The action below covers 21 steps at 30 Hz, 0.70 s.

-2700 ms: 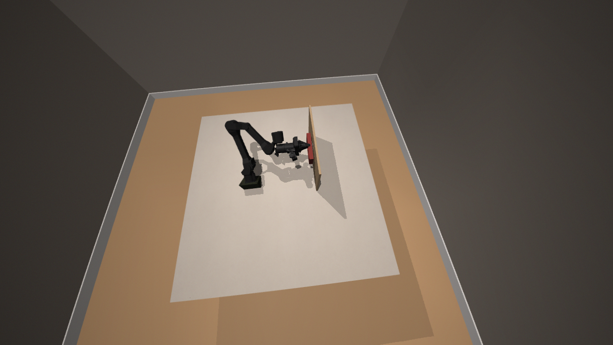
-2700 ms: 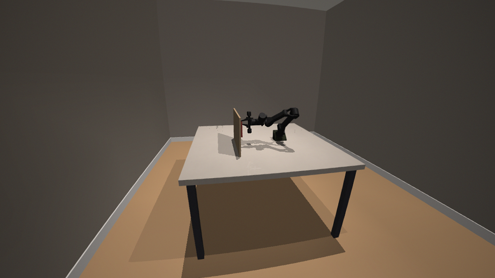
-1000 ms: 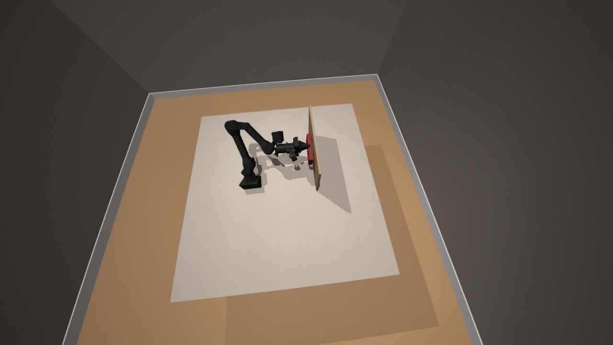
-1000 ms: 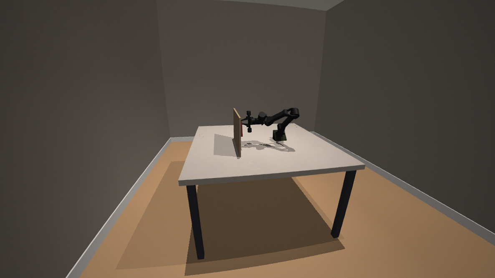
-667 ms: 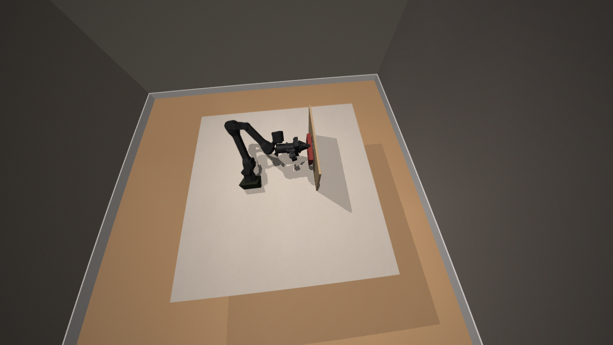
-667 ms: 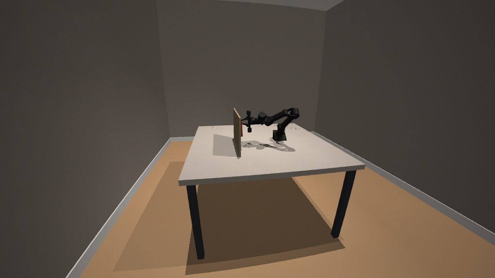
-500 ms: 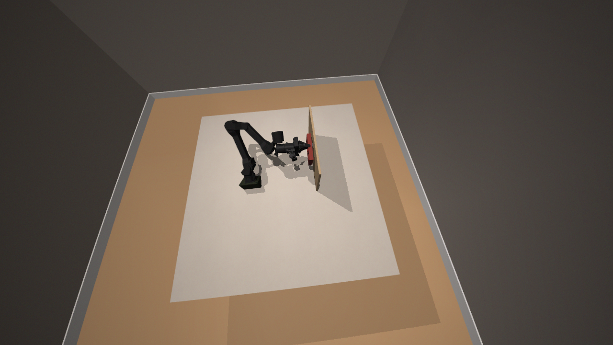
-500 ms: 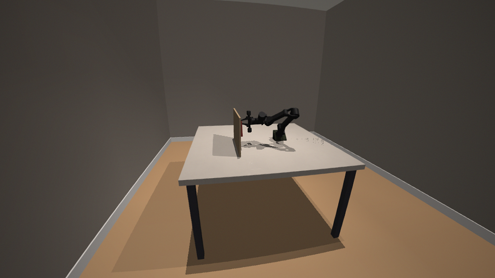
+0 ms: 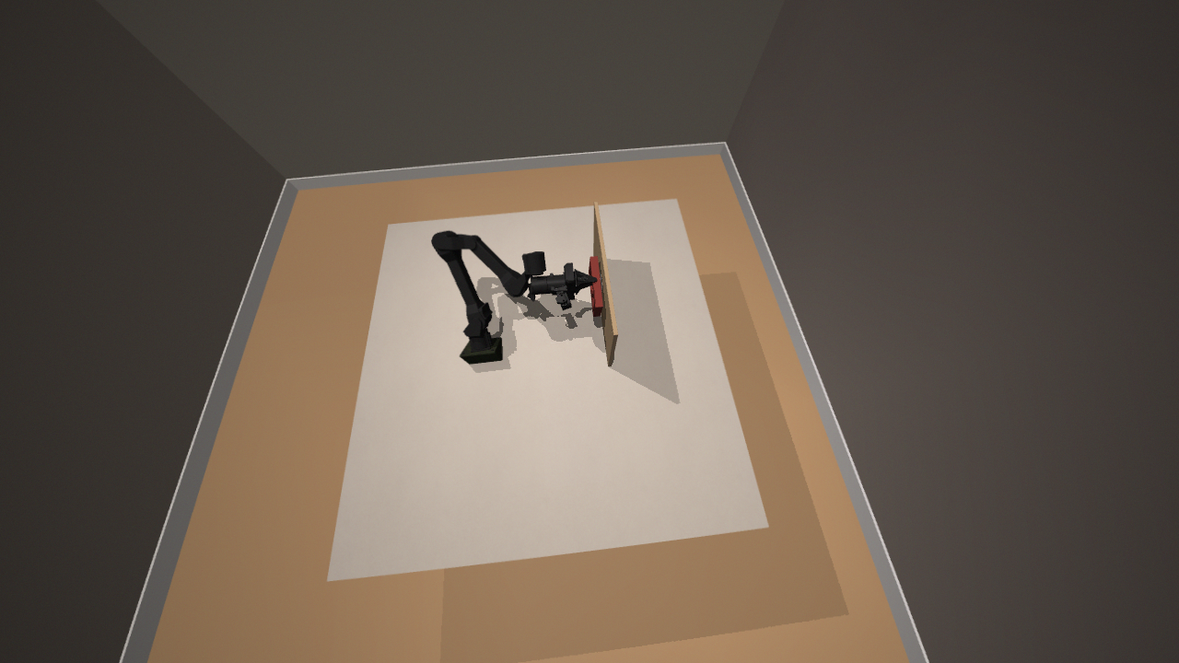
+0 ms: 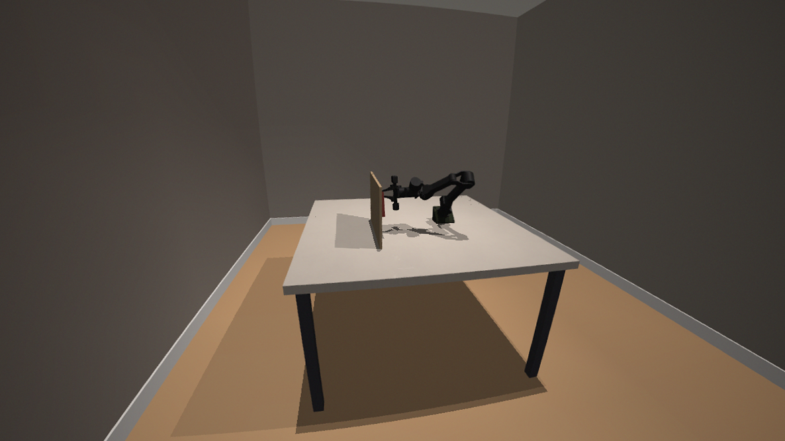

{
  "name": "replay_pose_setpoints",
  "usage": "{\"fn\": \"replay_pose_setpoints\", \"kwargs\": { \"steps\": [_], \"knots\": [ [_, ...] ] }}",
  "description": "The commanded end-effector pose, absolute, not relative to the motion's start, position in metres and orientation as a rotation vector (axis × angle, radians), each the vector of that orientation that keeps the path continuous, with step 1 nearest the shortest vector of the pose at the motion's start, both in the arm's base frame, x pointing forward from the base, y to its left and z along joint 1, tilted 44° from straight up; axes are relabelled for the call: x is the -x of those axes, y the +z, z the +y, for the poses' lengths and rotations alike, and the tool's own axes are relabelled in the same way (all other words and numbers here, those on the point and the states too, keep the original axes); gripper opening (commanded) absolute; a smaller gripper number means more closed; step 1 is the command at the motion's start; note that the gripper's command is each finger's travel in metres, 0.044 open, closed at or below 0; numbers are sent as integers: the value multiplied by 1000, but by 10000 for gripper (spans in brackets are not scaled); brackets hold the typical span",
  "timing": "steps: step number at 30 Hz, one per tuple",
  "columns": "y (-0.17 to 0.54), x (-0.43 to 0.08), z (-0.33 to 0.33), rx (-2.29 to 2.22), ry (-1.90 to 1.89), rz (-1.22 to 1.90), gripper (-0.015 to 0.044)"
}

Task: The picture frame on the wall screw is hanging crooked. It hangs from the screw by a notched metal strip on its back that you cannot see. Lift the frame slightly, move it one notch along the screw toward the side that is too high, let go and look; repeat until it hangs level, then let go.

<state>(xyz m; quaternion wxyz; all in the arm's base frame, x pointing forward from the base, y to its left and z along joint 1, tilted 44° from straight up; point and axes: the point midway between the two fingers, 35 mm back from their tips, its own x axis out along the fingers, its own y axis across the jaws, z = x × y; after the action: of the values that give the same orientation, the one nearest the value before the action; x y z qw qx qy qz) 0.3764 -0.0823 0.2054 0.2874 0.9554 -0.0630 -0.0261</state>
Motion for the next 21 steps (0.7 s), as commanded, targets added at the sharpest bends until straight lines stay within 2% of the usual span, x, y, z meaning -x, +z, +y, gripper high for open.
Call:
{"fn": "replay_pose_setpoints", "kwargs": {
  "steps": [1, 21],
  "knots": [
    [211, -376, -85, -2543, -51, -193, 0],
    [212, -376, -86, -2543, -51, -193, 0]
  ]
}}
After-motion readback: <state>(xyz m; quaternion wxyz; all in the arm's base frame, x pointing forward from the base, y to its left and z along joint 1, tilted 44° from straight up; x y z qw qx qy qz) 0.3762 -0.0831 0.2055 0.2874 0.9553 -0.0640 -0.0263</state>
